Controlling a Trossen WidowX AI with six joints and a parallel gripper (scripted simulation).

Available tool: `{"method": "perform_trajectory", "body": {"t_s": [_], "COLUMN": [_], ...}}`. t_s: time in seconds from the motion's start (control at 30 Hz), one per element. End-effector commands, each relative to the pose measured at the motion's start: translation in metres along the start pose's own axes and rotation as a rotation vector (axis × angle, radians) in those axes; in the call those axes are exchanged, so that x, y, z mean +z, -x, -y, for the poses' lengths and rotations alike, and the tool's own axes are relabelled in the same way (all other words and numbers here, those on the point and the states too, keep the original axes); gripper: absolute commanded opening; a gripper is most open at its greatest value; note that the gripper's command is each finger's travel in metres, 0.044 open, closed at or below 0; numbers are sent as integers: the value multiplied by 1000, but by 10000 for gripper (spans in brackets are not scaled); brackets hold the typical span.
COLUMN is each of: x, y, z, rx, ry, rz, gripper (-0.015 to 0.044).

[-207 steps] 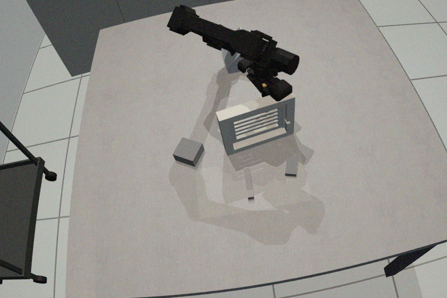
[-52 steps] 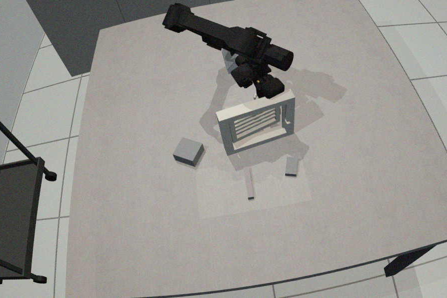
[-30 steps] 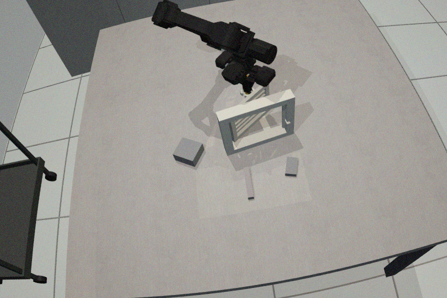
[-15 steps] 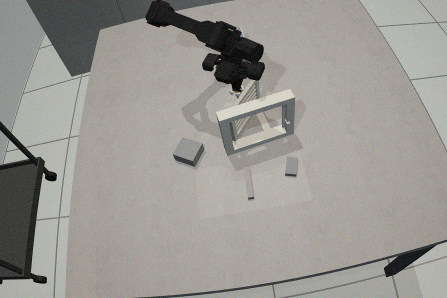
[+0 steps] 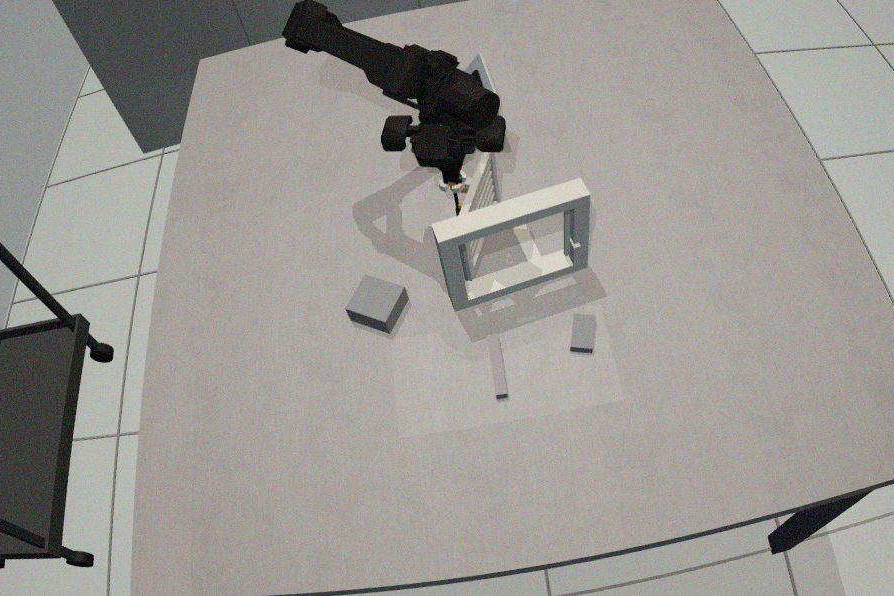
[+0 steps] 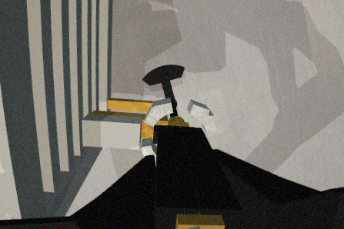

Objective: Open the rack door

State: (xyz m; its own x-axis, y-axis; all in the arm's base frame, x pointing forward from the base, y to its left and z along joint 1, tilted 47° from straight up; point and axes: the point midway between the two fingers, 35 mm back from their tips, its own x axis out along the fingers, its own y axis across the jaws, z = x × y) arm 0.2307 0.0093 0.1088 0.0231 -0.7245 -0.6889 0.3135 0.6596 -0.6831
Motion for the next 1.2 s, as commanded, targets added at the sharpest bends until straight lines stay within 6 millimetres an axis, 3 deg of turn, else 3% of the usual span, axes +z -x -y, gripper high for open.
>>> {"method": "perform_trajectory", "body": {"t_s": [0.0, 1.17], "x": [2, 35], "y": [0, 1], "z": [9, 72], "rx": [-4, -8], "ry": [74, 553], "rz": [6, 6], "gripper": [22, 22]}}
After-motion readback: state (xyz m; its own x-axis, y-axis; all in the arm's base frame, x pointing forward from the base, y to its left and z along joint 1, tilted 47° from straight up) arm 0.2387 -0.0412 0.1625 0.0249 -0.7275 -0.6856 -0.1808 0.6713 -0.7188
